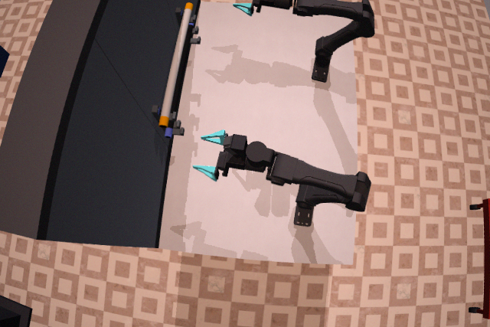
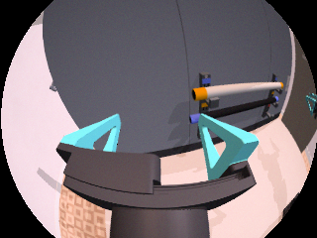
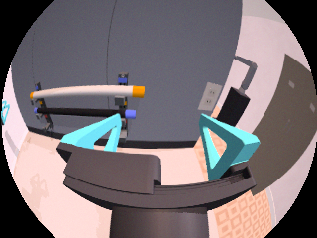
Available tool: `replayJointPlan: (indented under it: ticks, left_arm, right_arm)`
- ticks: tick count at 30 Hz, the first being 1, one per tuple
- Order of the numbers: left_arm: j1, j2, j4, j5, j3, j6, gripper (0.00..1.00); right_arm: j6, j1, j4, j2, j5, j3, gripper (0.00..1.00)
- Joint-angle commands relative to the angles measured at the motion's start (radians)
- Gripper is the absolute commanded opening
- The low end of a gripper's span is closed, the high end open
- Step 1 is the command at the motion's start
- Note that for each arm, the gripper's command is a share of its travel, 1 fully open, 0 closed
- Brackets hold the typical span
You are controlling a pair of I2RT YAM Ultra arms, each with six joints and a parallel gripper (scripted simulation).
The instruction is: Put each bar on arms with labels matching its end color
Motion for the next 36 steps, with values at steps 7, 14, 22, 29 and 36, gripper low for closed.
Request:
replayJointPlan:
  ticks: [7,14,22,29,36]
  left_arm:
    - [-0.091,-0.016,0.068,-0.111,-0.035,0.13,1.0]
    - [-0.148,-0.012,0.094,-0.172,-0.059,0.205,1.0]
    - [-0.213,-0.002,0.13,-0.243,-0.087,0.298,1.0]
    - [-0.276,0.013,0.167,-0.311,-0.111,0.389,1.0]
    - [-0.32,0.027,0.198,-0.359,-0.128,0.457,1.0]
  right_arm:
    - [-0.135,0.049,0.087,-0.021,0.047,-0.051,1.0]
    - [-0.213,0.078,0.123,-0.022,0.069,-0.084,1.0]
    - [-0.309,0.112,0.167,-0.02,0.093,-0.121,1.0]
    - [-0.404,0.144,0.209,-0.016,0.115,-0.155,1.0]
    - [-0.474,0.167,0.241,-0.011,0.13,-0.179,1.0]
